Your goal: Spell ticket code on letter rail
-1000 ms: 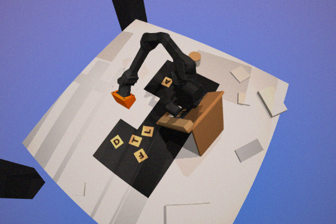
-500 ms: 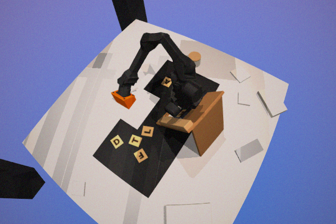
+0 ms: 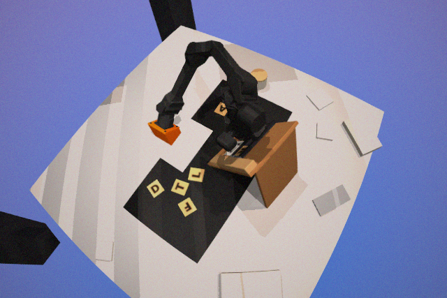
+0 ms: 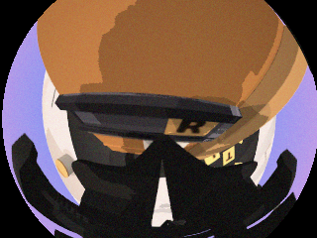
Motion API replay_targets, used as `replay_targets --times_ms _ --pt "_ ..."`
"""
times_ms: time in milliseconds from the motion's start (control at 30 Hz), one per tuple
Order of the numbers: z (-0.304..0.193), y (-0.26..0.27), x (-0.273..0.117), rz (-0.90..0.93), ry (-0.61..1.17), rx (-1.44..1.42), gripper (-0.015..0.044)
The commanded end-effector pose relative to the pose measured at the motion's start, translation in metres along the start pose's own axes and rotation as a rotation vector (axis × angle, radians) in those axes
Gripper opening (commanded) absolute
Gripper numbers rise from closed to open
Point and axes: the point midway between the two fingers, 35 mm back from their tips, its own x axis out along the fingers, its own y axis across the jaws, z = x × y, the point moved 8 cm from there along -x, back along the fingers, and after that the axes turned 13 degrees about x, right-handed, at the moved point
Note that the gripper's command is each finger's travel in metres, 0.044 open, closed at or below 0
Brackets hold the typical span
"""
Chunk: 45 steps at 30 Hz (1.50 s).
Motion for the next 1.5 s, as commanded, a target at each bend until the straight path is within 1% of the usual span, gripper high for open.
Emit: replay_targets --times_ms 0,267,367,567,700,833,967,1467 --pt "-0.005 -0.002 -0.004 -0.005 0.004 -0.002 0.0000" --pt "-0.010 -0.004 -0.009 -0.005 0.004 -0.002 0.0000" --pt "-0.019 0.000 -0.023 0.016 -0.052 -0.109 0.0079" --pt "-0.072 0.007 -0.071 0.022 -0.272 -0.566 0.0236" --pt "-0.110 0.010 -0.091 -0.034 -0.418 -0.873 0.0341" --pt "-0.148 0.011 -0.102 -0.139 -0.554 -1.178 0.0440" --pt "-0.179 0.012 -0.104 -0.262 -0.651 -1.426 0.0440" --pt "-0.180 0.012 -0.104 -0.269 -0.655 -1.438 0.0440"
